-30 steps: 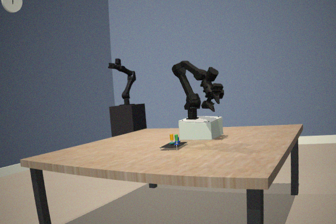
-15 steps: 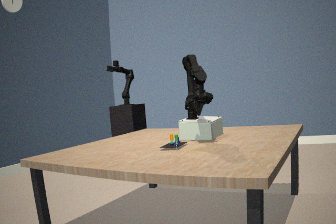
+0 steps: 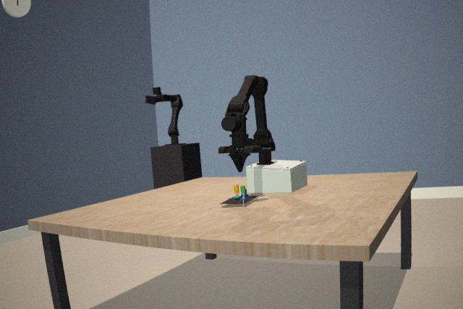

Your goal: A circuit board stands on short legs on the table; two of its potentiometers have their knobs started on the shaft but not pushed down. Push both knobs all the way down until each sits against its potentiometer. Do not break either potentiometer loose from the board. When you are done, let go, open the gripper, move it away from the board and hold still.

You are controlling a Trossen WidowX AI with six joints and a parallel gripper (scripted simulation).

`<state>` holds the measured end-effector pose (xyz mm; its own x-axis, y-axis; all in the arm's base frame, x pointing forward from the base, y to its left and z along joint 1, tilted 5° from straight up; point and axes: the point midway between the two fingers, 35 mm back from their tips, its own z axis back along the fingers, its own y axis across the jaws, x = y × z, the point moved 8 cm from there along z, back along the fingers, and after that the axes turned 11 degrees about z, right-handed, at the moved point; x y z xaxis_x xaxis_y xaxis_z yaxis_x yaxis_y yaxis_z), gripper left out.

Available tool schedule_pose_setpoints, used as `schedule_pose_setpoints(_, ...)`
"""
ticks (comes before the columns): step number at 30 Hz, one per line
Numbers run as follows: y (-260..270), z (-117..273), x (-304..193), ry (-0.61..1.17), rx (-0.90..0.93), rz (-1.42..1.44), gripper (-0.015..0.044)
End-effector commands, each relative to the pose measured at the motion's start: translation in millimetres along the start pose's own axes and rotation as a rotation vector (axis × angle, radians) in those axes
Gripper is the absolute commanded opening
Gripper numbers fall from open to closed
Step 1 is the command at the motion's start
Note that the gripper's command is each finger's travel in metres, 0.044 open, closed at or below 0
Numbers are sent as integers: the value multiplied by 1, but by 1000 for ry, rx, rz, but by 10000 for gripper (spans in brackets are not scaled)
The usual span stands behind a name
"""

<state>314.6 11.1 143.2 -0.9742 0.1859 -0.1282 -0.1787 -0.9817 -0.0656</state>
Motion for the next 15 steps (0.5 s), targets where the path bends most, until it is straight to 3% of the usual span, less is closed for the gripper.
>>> schedule_pose_setpoints(1,22,-7,-12,-62,-14,37,0)
schedule_pose_setpoints(15,22,-27,-11,-62,-14,37,0)
